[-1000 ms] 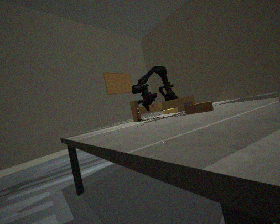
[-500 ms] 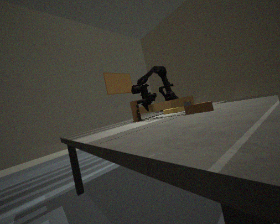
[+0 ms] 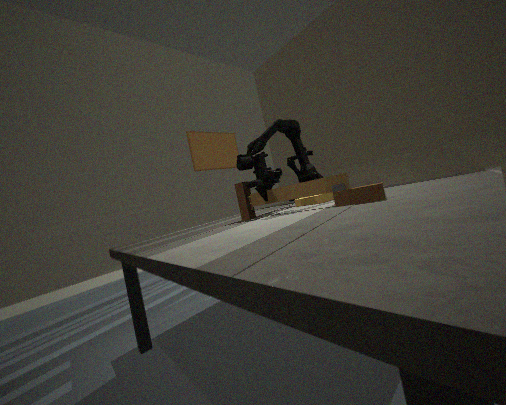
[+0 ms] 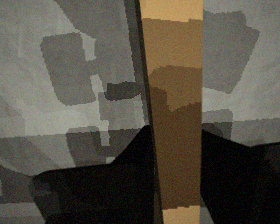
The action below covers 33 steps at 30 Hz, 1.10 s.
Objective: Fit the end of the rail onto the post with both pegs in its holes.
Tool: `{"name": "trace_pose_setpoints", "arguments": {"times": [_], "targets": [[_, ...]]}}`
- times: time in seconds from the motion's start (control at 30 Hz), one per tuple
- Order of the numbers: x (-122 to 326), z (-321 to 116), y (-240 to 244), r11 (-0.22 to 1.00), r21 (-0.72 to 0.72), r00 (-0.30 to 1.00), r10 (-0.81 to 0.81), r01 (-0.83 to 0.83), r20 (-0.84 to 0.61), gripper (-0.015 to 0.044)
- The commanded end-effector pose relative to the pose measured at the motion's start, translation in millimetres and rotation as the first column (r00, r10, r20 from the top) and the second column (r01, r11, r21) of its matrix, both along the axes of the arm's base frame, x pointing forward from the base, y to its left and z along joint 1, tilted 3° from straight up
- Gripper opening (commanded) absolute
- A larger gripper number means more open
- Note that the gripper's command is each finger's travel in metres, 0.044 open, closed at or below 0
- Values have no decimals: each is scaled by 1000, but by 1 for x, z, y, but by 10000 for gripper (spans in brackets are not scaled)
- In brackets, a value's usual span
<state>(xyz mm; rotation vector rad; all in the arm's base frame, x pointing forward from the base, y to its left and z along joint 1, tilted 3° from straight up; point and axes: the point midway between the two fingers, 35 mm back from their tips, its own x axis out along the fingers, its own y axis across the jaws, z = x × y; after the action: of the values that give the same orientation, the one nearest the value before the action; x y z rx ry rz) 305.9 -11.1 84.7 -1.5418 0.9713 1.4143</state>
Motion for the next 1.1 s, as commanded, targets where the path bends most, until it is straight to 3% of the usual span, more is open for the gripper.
{"name": "trace_pose_setpoints", "arguments": {"times": [0.0, 1.07], "targets": [[3, 3, -2, 1000, -1, 1000, 2, -2, 11, 0], [7, 4, -11, 1000, -2, 1000, 2, -2, 11, 0]]}}
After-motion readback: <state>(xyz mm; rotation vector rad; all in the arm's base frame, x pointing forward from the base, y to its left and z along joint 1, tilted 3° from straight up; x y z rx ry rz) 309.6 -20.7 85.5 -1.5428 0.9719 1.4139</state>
